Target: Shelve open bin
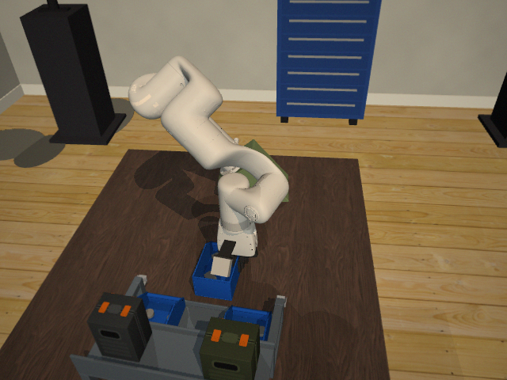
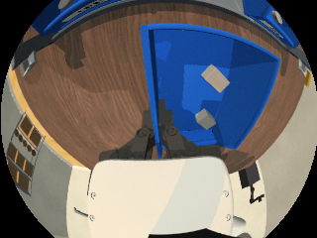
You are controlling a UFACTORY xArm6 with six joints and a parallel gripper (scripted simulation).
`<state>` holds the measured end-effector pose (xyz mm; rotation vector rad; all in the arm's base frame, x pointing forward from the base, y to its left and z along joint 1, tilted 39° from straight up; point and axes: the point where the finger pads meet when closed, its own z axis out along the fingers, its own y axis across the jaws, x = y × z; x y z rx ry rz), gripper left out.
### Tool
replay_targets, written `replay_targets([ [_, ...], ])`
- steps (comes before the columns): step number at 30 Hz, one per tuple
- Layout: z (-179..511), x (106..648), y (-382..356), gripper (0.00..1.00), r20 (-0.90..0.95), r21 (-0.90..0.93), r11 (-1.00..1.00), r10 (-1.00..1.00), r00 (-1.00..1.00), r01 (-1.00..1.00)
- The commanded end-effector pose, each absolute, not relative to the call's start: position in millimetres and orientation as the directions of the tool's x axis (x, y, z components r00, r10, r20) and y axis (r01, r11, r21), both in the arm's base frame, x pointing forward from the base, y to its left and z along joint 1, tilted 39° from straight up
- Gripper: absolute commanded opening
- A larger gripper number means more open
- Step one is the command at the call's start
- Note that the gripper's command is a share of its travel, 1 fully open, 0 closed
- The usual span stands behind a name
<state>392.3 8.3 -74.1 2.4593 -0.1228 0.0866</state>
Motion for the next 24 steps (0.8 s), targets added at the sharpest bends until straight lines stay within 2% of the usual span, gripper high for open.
replay_targets([
  [1,-74.5,394.2,8.5,0.00,0.097,0.621,-0.776,-0.065,0.993,-0.111],
  [24,-78.4,397.9,6.0,0.00,0.098,0.620,-0.777,-0.065,0.993,-0.112],
])
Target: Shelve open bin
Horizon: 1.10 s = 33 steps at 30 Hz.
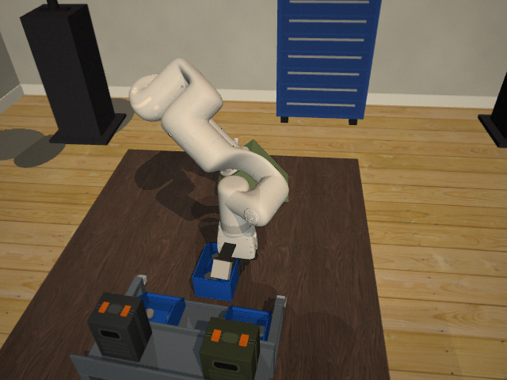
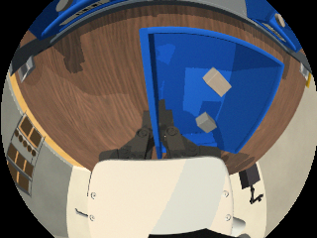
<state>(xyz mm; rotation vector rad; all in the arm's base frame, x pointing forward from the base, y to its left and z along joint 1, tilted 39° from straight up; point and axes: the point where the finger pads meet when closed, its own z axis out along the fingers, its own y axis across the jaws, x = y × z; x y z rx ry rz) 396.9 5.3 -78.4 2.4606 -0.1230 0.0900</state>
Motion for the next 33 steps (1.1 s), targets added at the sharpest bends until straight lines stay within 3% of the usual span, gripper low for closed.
replay_targets([
  [1,-78.4,397.9,6.0,0.00,0.098,0.620,-0.777,-0.065,0.993,-0.112],
  [9,-78.4,397.9,6.0,0.00,0.098,0.620,-0.777,-0.065,0.993,-0.112],
  [10,-78.2,398.0,6.0,0.28,0.098,0.620,-0.777,-0.065,0.993,-0.112],
  [33,-78.3,397.9,5.9,0.28,0.098,0.620,-0.777,-0.065,0.993,-0.112],
])
